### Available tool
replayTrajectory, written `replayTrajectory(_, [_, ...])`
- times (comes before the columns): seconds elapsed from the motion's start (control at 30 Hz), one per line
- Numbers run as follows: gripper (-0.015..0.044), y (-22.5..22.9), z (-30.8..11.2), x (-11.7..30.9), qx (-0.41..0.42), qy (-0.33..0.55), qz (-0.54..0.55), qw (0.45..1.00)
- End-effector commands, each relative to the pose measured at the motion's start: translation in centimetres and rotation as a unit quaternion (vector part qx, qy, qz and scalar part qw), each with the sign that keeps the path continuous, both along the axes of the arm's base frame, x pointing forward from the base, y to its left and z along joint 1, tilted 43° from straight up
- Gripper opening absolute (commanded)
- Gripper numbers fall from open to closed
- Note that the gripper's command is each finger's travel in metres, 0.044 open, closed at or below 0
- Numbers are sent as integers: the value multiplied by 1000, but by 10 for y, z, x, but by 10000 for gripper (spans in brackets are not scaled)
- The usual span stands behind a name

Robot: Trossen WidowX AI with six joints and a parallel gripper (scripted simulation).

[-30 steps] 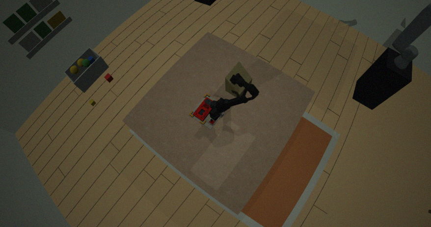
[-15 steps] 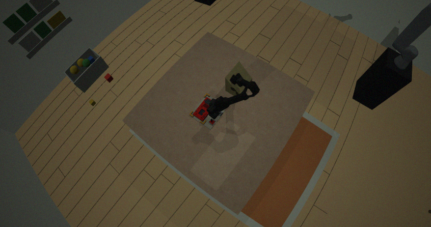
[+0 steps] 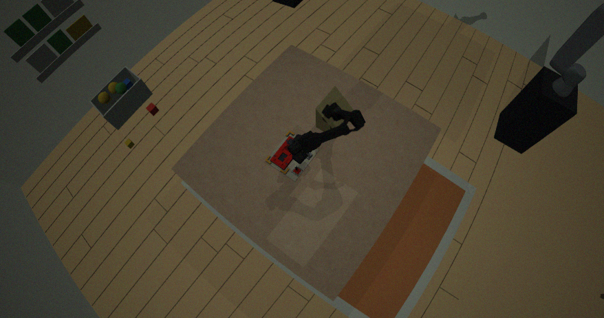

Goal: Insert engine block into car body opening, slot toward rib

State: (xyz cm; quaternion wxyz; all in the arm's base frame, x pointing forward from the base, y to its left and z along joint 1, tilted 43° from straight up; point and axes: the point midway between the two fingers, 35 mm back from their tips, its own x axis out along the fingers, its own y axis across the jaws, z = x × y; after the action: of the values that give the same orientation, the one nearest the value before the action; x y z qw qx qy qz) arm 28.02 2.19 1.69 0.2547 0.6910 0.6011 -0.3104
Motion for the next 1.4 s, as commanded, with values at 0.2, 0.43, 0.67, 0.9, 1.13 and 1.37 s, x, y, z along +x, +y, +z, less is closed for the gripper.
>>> replayTrajectory(0.2, [0, -18, 23, -5, -1, -2, 1, 1000])
replayTrajectory(0.43, [0, -25, 30, -7, -1, -8, 8, 1000])
replayTrajectory(0.67, [0, -33, 17, 5, -9, -70, 75, 995])
replayTrajectory(0.9, [0, -40, 3, 17, -17, -133, 144, 980])
replayTrajectory(1.13, [0, -47, -13, 28, -25, -195, 211, 957])
replayTrajectory(1.37, [0, -54, -31, 38, -33, -255, 277, 926])
